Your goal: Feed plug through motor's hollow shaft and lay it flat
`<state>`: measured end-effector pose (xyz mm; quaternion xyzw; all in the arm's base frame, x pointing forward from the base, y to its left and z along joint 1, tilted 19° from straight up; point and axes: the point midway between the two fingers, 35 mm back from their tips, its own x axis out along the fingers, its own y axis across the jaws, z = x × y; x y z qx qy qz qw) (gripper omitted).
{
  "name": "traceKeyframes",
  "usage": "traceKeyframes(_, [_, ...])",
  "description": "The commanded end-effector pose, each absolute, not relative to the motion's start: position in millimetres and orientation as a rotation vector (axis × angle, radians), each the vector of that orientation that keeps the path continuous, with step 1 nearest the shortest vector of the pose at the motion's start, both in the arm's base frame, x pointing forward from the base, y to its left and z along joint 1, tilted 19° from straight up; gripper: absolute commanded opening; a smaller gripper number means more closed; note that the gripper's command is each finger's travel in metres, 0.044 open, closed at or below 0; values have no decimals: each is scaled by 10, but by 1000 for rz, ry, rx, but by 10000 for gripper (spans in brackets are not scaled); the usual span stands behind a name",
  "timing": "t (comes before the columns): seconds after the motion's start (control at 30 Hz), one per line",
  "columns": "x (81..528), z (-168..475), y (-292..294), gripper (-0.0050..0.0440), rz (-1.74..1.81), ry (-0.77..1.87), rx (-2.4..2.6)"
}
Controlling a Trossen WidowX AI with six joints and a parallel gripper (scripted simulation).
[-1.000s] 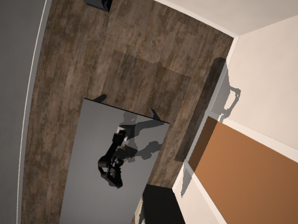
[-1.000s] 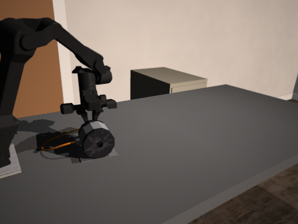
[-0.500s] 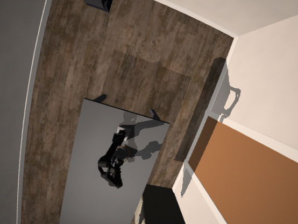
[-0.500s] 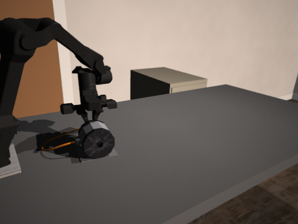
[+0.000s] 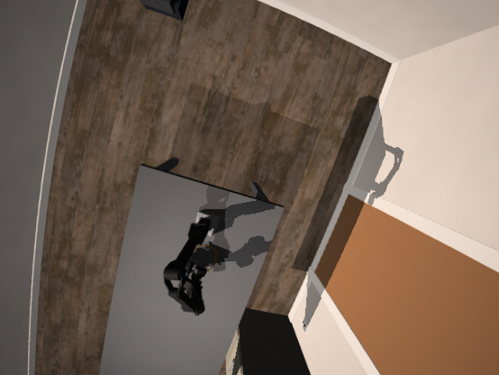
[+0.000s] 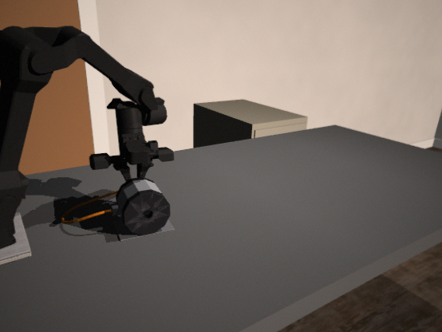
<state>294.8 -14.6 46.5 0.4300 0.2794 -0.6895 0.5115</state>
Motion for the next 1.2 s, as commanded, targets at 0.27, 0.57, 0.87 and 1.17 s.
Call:
traceKeyframes(0.27, [2945, 473, -164, 0, -1655, 672, 1031])
traceKeyframes(0.57, [2941, 477, -175, 0, -1655, 672, 1031])
traceKeyframes(0.87, [2938, 480, -183, 0, -1655, 672, 1031])
traceKeyframes(1.17, [2934, 483, -194, 0, -1655, 672, 1031])
